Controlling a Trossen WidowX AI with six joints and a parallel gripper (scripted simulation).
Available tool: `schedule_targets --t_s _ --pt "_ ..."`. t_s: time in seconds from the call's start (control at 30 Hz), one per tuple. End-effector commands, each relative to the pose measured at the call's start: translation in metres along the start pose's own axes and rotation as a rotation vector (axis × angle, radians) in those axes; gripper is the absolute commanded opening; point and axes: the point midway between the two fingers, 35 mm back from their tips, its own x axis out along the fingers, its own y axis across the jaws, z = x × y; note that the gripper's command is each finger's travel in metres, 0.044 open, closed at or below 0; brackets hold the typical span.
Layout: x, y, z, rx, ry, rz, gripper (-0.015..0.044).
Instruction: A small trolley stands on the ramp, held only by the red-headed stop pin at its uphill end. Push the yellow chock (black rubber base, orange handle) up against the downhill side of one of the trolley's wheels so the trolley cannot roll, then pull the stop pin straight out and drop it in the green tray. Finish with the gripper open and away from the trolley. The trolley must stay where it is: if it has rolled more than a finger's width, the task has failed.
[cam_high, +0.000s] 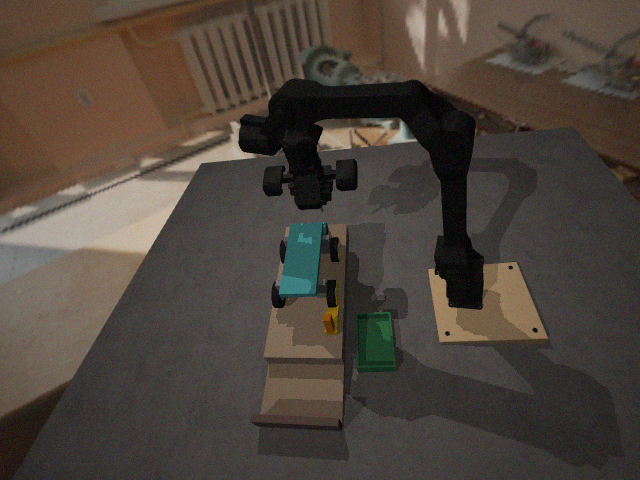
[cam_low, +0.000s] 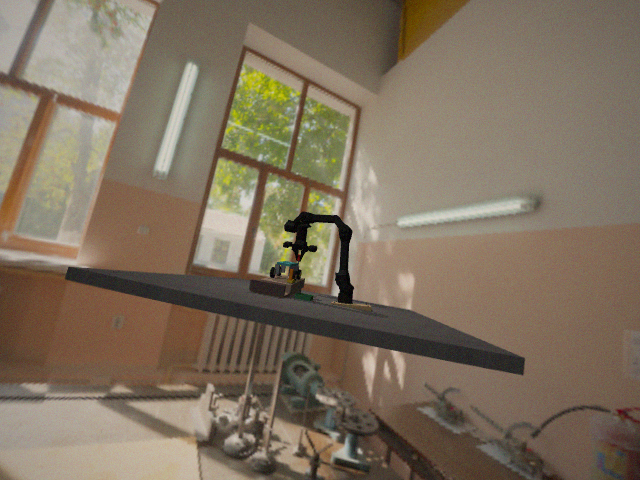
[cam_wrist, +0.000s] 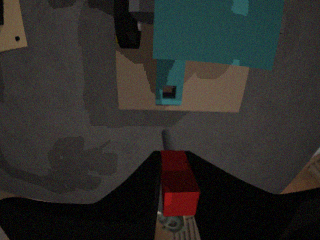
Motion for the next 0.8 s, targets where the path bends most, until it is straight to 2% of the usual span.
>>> schedule_targets --t_s 0.0,0.77 --pt "0.000 -0.002 -0.003 -0.005 -0.002 -0.002 0.0000" --pt "0.003 0.078 -0.003 -0.008 -0.002 0.004 0.0000"
